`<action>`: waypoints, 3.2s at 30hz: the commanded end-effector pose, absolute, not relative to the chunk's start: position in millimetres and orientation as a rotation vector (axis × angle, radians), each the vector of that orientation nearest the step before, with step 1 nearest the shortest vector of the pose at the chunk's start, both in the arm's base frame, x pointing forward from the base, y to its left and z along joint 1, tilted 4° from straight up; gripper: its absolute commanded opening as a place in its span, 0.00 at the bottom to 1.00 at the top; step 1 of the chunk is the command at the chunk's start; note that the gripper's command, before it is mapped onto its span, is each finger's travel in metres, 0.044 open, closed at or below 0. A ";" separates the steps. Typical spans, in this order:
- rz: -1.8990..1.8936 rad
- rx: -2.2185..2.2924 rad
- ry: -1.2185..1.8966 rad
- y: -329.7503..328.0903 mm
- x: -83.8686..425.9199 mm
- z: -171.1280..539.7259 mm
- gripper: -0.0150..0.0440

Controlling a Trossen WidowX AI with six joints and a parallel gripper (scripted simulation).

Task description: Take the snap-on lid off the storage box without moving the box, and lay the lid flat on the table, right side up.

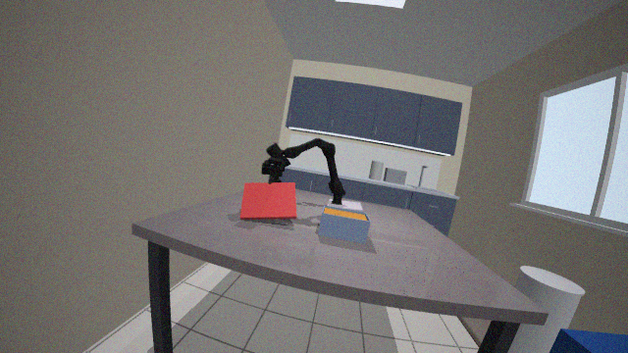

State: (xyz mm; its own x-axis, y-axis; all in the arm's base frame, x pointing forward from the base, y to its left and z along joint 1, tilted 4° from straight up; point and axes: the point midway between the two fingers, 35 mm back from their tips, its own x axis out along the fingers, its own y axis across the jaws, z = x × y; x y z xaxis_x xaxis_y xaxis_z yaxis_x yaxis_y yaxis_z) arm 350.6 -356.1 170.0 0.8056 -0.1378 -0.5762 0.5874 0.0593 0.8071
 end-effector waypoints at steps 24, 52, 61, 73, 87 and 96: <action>-0.594 1.439 0.424 -357.7 350.1 128.4 0.25; -0.594 1.439 0.424 -359.9 350.9 106.0 0.25; -0.594 1.439 0.424 -360.6 351.1 98.8 0.25; -0.595 1.439 0.424 -361.5 351.4 89.2 0.25; -0.584 1.428 0.409 -364.3 351.9 95.8 0.30; -0.594 1.439 0.424 -364.8 352.3 98.3 0.70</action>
